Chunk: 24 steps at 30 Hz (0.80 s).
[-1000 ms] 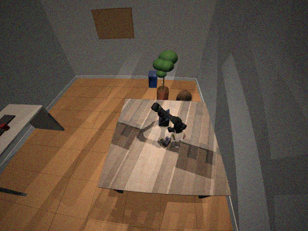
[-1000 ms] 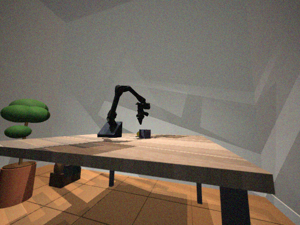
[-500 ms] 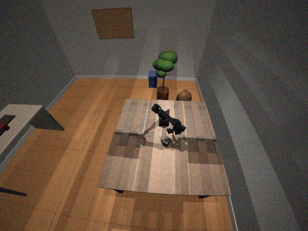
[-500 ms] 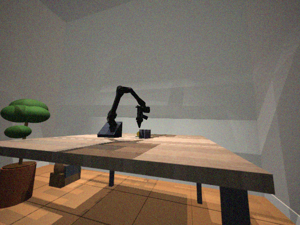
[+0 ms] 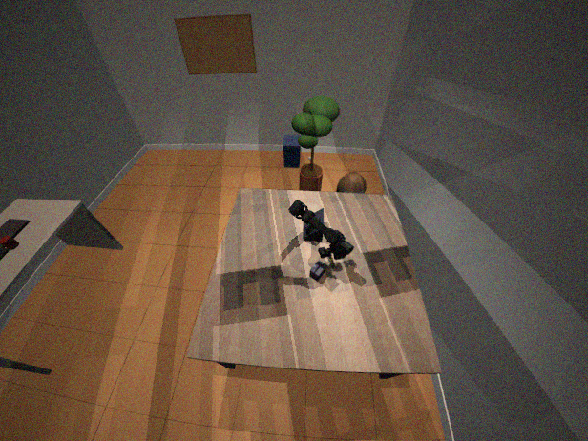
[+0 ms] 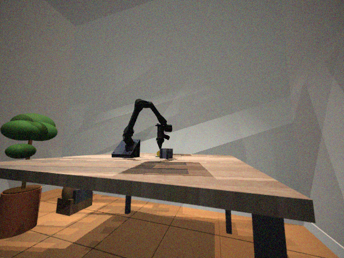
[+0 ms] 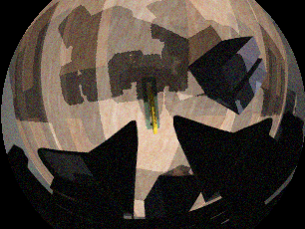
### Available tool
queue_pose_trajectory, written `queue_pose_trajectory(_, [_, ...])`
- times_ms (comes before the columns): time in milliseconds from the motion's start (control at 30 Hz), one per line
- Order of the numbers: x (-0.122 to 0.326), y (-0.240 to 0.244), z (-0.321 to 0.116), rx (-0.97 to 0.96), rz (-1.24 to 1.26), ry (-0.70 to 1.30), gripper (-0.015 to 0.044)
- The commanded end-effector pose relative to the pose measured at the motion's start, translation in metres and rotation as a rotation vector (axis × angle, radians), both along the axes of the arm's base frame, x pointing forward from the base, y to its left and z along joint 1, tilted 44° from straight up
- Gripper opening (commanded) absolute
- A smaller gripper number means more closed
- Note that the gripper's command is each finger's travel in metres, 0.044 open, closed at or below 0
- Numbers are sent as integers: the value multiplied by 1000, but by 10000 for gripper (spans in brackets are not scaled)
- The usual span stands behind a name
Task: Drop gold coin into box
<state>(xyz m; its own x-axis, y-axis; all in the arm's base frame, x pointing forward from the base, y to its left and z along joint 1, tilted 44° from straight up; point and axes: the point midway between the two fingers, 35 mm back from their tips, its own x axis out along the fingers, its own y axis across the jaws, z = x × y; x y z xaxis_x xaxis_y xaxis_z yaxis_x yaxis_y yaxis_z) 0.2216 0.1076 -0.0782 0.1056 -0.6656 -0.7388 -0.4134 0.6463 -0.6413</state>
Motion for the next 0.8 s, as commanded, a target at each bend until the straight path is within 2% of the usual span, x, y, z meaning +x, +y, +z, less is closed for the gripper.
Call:
queue_pose_trajectory(0, [0, -7, -6, -8, 3, 3, 161])
queue_pose_trajectory(767, [4, -32, -32, -11, 3, 2, 161])
